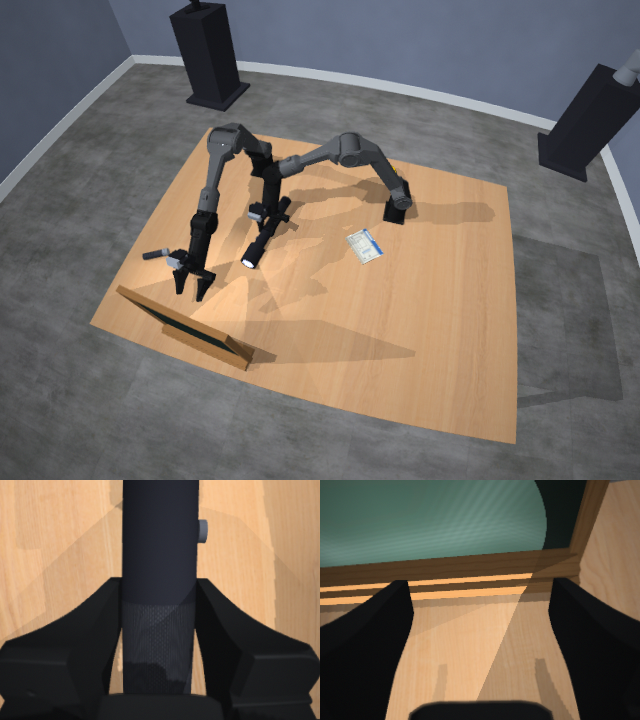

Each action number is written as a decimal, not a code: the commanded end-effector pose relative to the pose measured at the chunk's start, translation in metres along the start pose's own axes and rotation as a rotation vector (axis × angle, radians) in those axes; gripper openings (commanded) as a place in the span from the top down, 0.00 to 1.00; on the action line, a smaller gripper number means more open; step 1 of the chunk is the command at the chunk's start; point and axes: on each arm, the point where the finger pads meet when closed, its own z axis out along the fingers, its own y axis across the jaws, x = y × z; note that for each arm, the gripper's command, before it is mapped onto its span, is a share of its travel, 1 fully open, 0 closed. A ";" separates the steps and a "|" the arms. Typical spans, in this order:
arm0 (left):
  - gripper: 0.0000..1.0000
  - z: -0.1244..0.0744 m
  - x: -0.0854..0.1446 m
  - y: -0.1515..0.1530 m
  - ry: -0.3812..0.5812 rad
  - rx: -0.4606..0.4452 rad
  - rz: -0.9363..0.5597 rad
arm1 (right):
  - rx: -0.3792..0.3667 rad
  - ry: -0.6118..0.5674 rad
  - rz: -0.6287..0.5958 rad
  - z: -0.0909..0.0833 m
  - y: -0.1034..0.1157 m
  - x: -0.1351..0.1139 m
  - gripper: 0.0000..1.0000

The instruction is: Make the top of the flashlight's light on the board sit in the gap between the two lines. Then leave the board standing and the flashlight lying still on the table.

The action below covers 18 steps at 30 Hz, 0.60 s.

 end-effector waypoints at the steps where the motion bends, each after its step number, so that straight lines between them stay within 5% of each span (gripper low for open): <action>1: 0.63 -0.001 0.000 0.000 -0.001 0.001 -0.001 | -0.014 -0.068 -0.016 0.005 0.001 -0.012 0.00; 18: 0.63 -0.001 0.000 0.000 -0.001 0.001 -0.001 | -0.114 -0.404 -0.093 0.006 0.017 -0.065 0.00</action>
